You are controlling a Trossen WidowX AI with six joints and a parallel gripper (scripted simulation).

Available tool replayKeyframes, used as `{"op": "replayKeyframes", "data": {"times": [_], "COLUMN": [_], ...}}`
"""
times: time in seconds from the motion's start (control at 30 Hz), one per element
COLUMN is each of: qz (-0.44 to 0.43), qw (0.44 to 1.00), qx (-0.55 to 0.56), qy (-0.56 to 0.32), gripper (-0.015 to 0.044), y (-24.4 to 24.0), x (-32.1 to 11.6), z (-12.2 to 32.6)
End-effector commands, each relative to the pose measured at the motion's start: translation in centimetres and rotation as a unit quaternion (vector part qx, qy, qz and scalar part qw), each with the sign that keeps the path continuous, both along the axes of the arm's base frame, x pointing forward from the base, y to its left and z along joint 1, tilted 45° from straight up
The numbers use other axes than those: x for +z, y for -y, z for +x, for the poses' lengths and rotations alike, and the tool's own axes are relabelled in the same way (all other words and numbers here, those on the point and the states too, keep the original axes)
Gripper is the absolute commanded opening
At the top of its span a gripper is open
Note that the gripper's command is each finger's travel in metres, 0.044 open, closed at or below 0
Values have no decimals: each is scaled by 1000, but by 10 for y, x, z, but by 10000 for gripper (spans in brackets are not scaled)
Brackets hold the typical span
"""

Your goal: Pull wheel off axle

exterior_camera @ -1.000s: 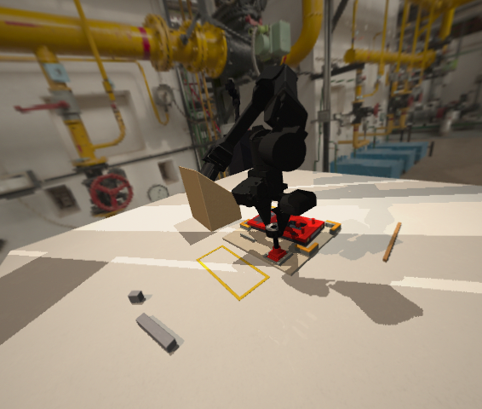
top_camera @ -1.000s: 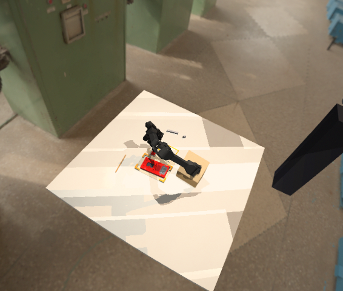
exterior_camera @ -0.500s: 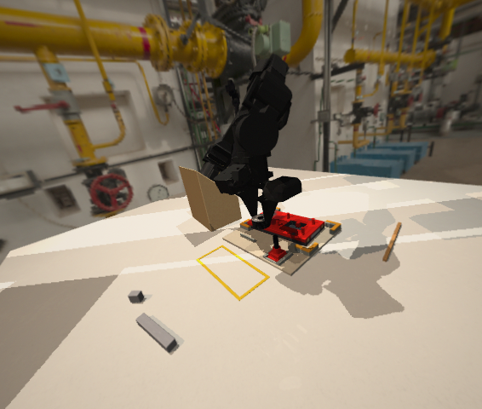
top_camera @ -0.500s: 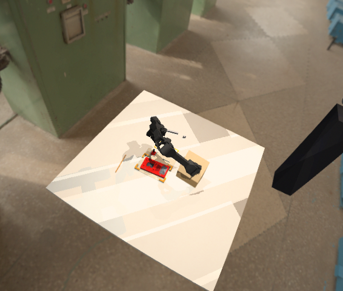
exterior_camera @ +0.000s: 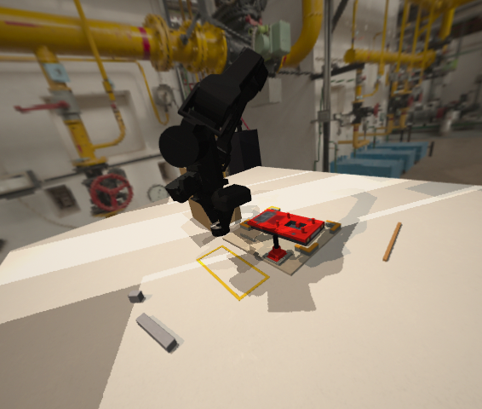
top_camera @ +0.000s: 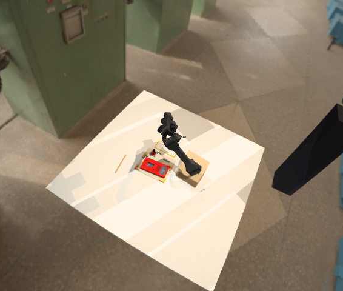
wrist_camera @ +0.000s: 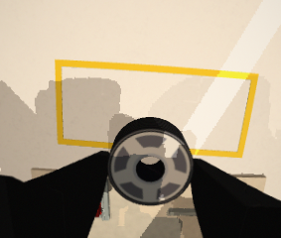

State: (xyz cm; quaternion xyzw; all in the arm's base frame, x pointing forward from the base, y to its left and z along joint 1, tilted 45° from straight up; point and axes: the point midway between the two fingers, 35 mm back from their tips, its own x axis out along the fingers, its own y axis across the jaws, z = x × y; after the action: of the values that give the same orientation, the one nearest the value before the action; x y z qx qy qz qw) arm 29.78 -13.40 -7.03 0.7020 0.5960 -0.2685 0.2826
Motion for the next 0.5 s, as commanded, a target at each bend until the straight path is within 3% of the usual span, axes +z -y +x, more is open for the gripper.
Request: {"op": "replayKeyframes", "data": {"times": [0.0, 0.47], "qz": [0, 0], "qw": [1000, 1000], "qx": [7, 6], "qy": [-1, -1], "gripper": [0, 0], "y": [-8, -47], "x": [-8, -50], "z": [-1, 10]}}
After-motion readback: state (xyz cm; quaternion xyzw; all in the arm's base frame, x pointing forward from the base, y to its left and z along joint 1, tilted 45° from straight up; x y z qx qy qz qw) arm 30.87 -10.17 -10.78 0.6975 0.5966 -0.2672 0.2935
